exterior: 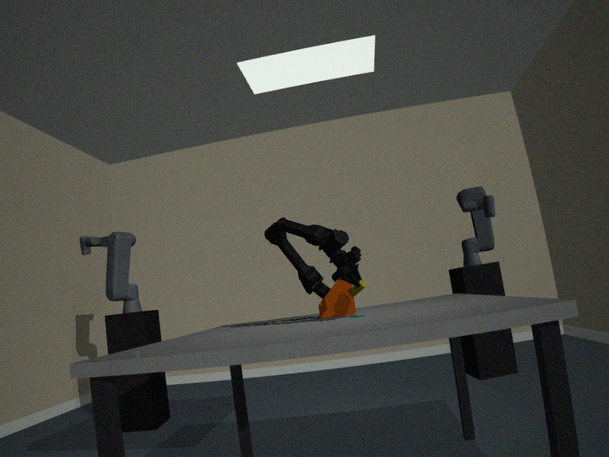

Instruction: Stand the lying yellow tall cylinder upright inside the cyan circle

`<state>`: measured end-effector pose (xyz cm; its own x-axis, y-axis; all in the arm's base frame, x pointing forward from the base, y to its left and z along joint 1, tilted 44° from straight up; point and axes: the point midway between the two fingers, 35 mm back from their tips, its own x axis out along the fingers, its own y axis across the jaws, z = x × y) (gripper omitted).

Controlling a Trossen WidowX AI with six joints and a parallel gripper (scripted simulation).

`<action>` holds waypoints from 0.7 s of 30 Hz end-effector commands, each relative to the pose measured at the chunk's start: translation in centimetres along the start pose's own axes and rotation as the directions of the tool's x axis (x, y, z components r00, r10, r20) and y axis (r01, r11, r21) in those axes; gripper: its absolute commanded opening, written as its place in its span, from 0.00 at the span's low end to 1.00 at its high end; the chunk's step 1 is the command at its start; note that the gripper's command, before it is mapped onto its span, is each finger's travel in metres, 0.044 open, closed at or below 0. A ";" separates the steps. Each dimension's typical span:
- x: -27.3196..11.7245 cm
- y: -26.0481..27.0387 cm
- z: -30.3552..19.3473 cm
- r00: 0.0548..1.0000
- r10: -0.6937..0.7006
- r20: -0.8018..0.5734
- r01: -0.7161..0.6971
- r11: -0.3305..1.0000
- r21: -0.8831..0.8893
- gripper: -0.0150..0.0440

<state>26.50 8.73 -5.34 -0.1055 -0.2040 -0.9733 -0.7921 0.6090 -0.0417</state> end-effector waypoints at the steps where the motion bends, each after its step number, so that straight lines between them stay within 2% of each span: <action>1: 0.1 0.2 -0.1 1.000 0.011 0.023 -0.011 1.000 -0.006 0.43; 21: 0.3 0.0 -0.1 0.985 0.047 0.166 -0.045 0.999 -0.019 0.43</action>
<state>26.54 8.53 -5.59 -0.0461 -0.0628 -0.9970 -0.7944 0.6074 -0.0015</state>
